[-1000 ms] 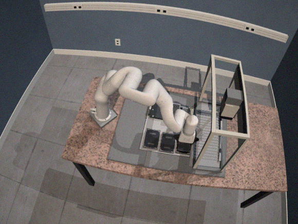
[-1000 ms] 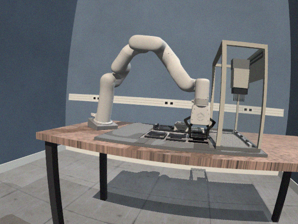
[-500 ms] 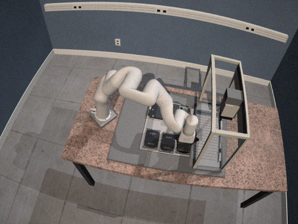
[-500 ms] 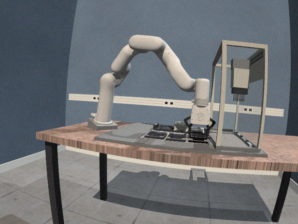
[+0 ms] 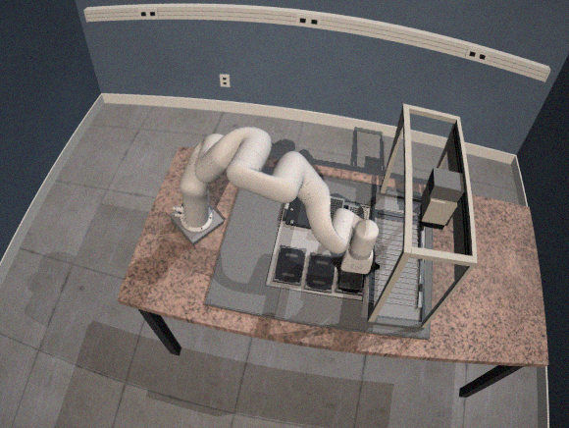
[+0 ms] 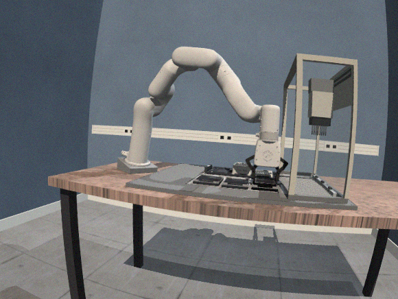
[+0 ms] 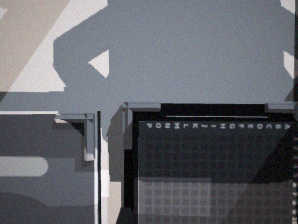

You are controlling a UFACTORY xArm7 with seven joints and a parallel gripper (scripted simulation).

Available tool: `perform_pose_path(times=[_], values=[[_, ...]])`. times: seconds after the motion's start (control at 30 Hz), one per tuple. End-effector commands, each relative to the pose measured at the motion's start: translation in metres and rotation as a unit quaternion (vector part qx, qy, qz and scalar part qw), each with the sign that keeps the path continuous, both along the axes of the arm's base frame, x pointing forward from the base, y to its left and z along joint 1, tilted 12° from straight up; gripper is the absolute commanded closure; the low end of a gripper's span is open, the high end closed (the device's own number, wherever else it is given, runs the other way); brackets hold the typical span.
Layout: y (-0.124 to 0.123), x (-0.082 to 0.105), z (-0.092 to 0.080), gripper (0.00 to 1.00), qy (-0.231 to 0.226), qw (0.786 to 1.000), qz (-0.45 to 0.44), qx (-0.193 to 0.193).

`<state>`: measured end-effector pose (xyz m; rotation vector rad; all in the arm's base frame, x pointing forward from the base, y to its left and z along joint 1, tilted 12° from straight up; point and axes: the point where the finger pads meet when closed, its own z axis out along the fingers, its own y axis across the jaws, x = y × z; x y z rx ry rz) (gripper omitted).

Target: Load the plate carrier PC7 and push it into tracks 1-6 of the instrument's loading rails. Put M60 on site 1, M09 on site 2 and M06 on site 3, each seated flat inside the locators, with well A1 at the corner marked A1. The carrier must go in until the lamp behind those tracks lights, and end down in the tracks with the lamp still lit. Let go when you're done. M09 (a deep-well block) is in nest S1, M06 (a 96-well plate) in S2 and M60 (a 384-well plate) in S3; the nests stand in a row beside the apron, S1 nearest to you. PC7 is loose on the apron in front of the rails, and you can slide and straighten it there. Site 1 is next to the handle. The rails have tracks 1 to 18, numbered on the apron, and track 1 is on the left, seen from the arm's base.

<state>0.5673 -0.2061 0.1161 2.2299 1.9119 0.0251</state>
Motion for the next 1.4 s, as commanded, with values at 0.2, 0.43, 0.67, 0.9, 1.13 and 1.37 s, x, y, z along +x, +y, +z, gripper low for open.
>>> perform_pose_path(times=[0.2,0.43,0.67,0.9,1.13,1.37], values=[[0.000,0.001,0.002,1.00,-0.002,1.000,0.000,-0.001],[0.000,0.001,0.002,1.00,-0.002,1.000,0.000,-0.001],[0.000,0.001,0.003,1.00,-0.002,1.000,0.000,-0.001],[0.000,0.001,0.007,1.00,-0.002,1.000,0.000,-0.001],[0.001,0.000,0.011,1.00,-0.002,1.000,0.000,-0.001],[0.002,-0.001,0.015,1.00,-0.002,1.000,0.000,-0.001]])
